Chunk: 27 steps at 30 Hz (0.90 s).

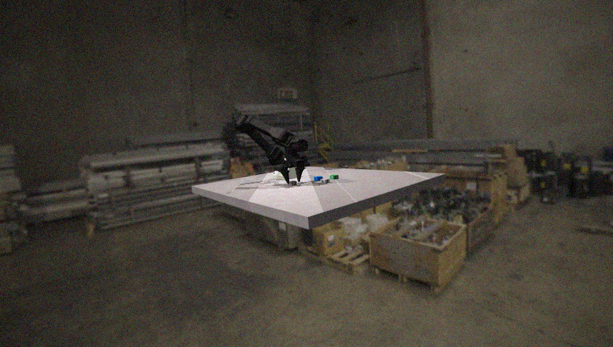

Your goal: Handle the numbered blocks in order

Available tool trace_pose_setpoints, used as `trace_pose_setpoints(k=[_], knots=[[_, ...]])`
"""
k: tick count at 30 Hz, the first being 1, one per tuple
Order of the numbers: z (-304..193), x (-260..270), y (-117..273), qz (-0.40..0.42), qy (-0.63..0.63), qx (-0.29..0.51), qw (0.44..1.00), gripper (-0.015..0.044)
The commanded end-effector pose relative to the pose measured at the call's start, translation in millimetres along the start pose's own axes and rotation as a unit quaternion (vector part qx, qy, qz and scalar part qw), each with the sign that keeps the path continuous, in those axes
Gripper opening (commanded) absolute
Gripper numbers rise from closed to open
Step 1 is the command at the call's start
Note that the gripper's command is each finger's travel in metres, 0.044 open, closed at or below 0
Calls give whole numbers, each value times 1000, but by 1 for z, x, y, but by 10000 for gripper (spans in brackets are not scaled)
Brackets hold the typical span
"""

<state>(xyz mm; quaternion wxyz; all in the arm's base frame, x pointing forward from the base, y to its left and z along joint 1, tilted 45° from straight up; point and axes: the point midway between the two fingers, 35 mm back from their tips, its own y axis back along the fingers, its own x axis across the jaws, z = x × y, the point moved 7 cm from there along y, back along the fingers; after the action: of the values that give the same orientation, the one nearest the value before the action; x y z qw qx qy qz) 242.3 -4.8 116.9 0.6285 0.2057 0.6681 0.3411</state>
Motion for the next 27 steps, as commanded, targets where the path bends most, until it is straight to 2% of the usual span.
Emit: trace_pose_setpoints(k=[1,2,27], knots=[[-1,1,-1,-2,3,1,1000,138],[-1,1,-1,-2,3,1,1000,120],[-1,1,-1,-2,3,1,1000,120]])
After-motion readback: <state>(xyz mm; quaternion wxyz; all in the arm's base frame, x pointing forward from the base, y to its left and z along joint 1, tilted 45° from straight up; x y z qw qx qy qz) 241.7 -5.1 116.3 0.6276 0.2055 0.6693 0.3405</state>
